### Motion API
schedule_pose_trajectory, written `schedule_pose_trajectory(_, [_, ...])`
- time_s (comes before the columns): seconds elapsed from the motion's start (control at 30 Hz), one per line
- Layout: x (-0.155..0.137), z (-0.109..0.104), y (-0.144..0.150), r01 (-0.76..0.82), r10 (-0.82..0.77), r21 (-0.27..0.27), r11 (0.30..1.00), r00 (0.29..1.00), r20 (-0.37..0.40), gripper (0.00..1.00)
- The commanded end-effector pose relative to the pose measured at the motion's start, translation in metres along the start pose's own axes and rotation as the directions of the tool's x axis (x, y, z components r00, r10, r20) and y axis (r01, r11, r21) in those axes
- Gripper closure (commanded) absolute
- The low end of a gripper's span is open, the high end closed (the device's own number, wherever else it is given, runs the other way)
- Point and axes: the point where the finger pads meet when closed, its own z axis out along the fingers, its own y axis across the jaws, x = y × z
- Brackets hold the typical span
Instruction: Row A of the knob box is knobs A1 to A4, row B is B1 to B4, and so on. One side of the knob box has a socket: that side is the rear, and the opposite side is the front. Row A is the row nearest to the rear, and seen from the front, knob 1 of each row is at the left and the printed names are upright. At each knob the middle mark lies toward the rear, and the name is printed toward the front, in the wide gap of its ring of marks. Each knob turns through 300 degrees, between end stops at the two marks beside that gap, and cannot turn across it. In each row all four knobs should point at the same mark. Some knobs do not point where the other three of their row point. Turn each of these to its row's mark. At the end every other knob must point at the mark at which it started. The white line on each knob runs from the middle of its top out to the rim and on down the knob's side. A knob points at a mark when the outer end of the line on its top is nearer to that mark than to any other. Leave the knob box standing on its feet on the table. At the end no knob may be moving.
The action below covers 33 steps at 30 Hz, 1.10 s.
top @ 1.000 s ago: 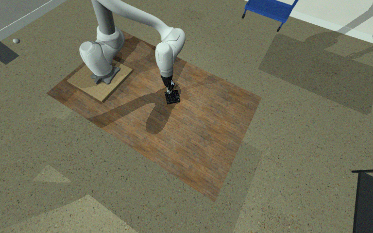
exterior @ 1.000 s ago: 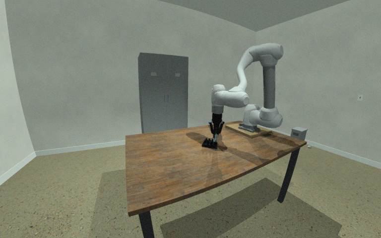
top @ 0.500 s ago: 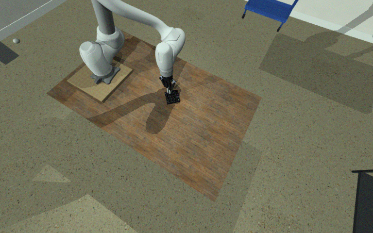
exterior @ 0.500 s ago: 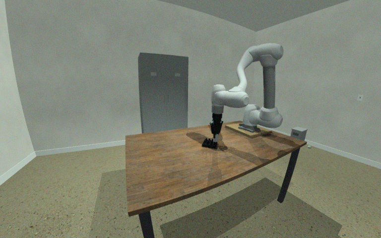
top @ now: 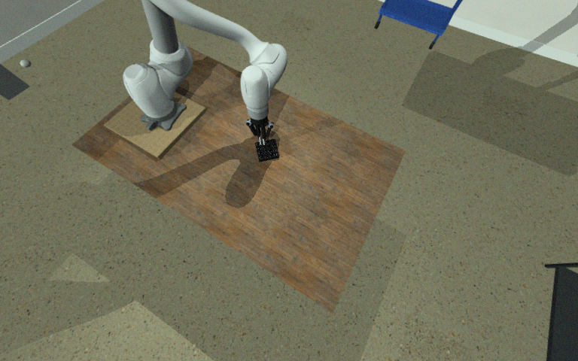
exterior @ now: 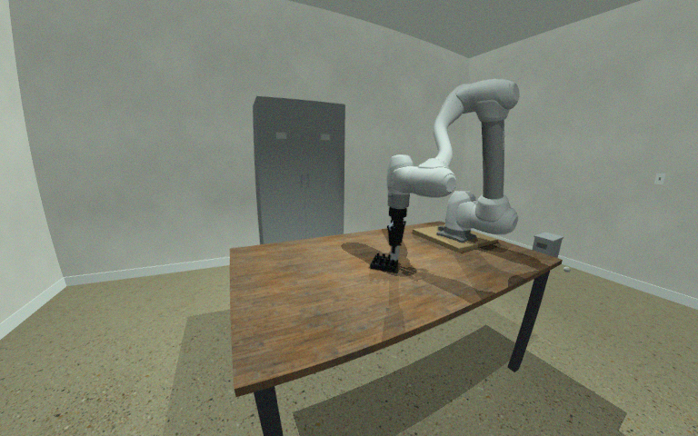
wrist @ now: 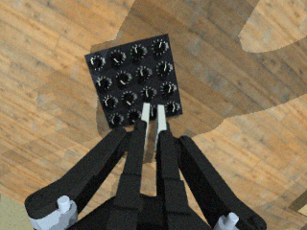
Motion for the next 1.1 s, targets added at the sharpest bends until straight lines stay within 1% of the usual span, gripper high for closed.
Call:
schedule_pose_trajectory(0.0, [0.0000,-0.0001,0.0000,0.042,-0.042,0.001,0.999,0.999,0.002,0.95])
schedule_pose_trajectory(0.17, [0.0000,-0.0001,0.0000,0.086,-0.086,0.001,0.996,0.996,0.002,0.95])
schedule_pose_trajectory(0.37, [0.0000,-0.0001,0.0000,0.102,-0.102,0.001,0.995,0.995,0.002,0.95])
schedule_pose_trajectory(0.93, [0.0000,-0.0001,0.0000,0.107,-0.107,0.001,0.994,0.994,0.002,0.95])
schedule_pose_trajectory(0.97, [0.0000,-0.0001,0.0000,0.107,-0.107,0.001,0.994,0.994,0.002,0.88])
schedule_pose_trajectory(1.07, [0.0000,-0.0001,0.0000,0.107,-0.107,0.001,0.994,0.994,0.002,0.88])
